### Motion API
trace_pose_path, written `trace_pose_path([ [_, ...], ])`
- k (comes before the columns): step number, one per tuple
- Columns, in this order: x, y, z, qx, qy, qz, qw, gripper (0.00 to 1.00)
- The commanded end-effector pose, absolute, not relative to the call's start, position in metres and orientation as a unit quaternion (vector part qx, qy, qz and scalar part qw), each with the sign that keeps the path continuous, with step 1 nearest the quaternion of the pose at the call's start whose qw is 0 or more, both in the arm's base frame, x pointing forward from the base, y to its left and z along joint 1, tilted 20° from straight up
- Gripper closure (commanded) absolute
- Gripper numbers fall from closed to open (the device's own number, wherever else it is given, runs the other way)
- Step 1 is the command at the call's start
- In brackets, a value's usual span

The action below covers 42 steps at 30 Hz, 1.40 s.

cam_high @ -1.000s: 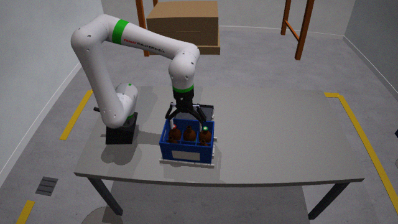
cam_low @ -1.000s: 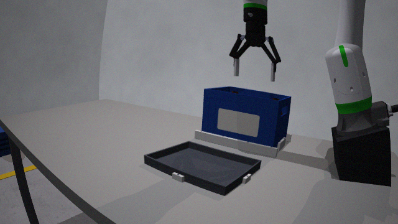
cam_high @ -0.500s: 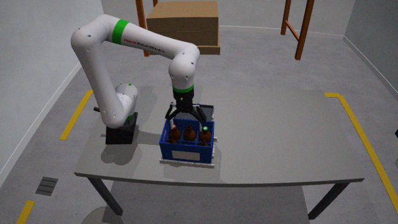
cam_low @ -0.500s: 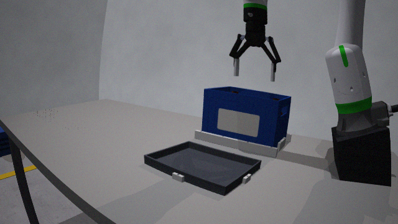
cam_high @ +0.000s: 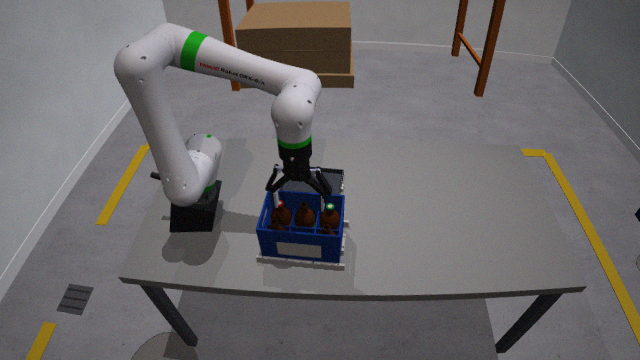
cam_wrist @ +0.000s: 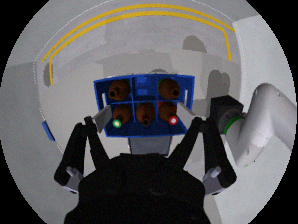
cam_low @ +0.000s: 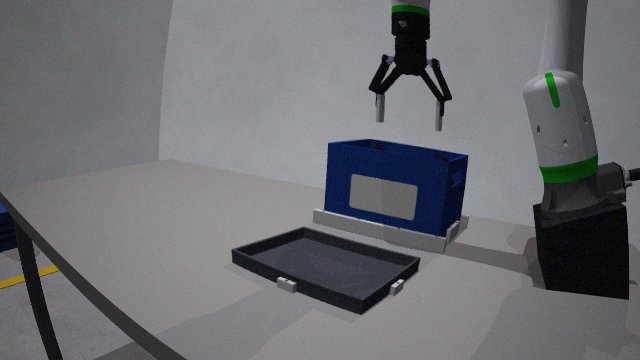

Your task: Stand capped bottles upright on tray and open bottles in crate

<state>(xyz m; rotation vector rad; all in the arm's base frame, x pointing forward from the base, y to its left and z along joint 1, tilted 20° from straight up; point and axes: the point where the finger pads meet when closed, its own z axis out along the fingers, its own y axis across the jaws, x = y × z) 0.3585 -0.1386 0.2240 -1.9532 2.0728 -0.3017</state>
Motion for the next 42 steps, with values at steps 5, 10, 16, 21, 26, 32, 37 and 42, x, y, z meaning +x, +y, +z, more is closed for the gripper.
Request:
trace_pose_path([
  [5, 0.359, -0.139, 0.224, -0.675, 0.717, -0.105, 0.138, 0.0],
  [10, 0.359, -0.139, 0.224, -0.675, 0.717, -0.105, 0.138, 0.0],
  [16, 0.359, -0.132, 0.225, -0.675, 0.717, -0.105, 0.138, 0.0],
  [21, 0.362, -0.116, 0.226, -0.675, 0.717, -0.105, 0.138, 0.0],
  [26, 0.364, -0.099, 0.227, -0.675, 0.717, -0.105, 0.138, 0.0],
  [32, 0.364, -0.093, 0.228, -0.676, 0.716, -0.103, 0.14, 0.0],
  [37, 0.364, -0.078, 0.228, -0.676, 0.716, -0.104, 0.139, 0.0],
  [42, 0.364, -0.063, 0.229, -0.675, 0.717, -0.104, 0.139, 0.0],
])
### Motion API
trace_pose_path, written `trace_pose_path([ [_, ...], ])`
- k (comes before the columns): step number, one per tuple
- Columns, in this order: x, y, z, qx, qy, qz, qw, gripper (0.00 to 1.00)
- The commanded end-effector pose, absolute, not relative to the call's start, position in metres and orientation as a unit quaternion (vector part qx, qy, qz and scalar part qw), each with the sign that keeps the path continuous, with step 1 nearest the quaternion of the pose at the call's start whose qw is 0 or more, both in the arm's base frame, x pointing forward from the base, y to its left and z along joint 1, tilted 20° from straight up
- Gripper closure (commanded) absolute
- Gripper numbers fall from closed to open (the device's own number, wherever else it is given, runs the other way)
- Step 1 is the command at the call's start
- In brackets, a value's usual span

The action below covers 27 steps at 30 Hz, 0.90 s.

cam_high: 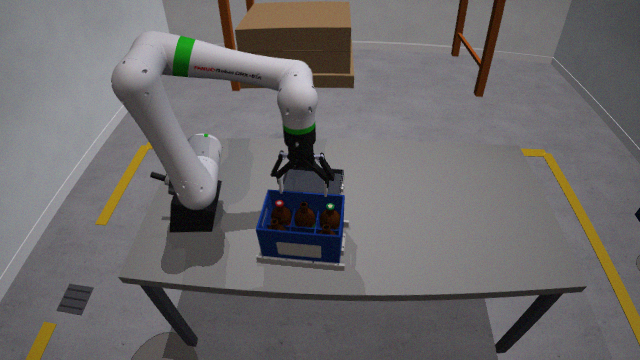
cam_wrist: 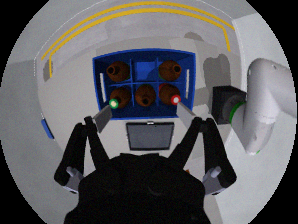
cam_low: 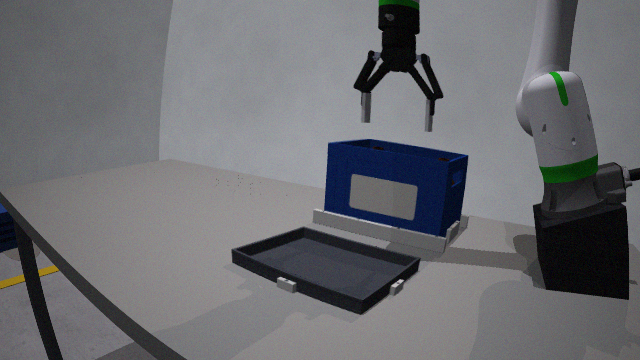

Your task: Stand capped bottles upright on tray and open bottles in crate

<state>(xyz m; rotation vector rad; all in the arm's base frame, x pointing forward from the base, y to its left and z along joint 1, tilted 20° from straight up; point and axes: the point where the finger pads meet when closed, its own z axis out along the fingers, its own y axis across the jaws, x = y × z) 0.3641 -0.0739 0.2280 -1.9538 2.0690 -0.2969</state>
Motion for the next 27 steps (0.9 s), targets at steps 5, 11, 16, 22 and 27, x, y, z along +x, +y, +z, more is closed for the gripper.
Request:
trace_pose_path([
  [5, 0.364, -0.051, 0.229, -0.675, 0.717, -0.105, 0.138, 0.0],
  [11, 0.364, -0.054, 0.229, -0.676, 0.716, -0.104, 0.139, 0.0],
  [16, 0.363, -0.051, 0.229, -0.676, 0.717, -0.104, 0.139, 0.0],
  [22, 0.363, -0.048, 0.229, -0.675, 0.717, -0.105, 0.139, 0.0],
  [27, 0.363, -0.049, 0.229, -0.675, 0.717, -0.104, 0.139, 0.0],
])
